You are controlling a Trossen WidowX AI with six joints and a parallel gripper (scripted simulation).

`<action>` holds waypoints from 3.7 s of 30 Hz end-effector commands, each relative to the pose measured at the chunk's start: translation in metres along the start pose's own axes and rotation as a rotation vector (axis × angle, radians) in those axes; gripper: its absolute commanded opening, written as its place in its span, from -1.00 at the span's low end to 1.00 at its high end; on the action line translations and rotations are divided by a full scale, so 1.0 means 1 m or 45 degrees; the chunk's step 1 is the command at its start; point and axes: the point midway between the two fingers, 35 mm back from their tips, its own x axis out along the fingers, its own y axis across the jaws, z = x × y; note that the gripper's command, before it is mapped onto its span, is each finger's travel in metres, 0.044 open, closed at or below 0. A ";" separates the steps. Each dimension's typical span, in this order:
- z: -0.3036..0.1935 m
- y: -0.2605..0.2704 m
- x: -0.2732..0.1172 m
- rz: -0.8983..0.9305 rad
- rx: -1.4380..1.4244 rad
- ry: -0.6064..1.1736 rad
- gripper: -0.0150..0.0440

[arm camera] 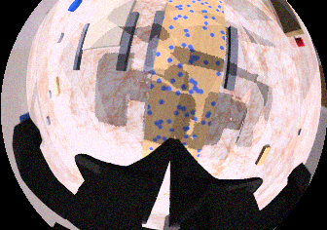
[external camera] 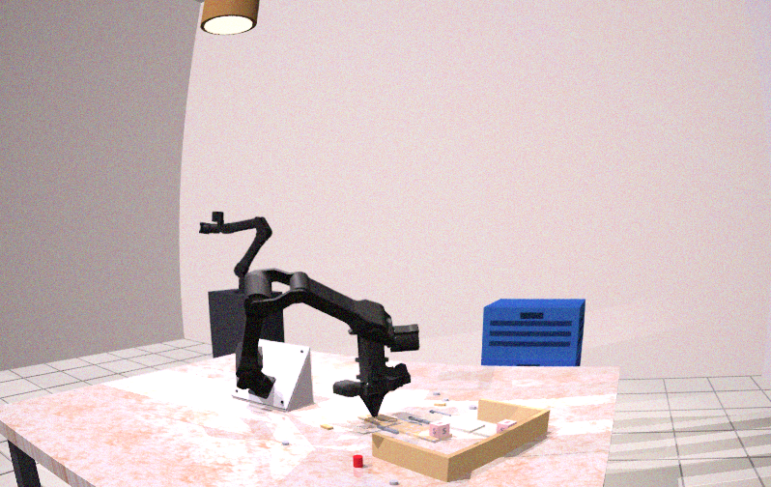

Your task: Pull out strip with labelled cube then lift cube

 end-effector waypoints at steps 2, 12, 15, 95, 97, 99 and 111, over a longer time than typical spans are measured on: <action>-0.016 -0.002 0.006 -0.010 -0.008 0.041 -0.49; -0.031 -0.002 0.006 -0.009 -0.009 0.042 -0.49; -0.036 -0.002 0.006 -0.009 -0.009 0.042 -0.49; 0.010 0.004 -0.050 -0.010 0.193 0.041 1.00; 0.017 0.004 -0.051 -0.010 0.194 0.041 1.00; 0.025 0.003 -0.051 -0.010 0.194 0.041 1.00; 0.070 0.002 -0.056 -0.011 0.196 0.038 1.00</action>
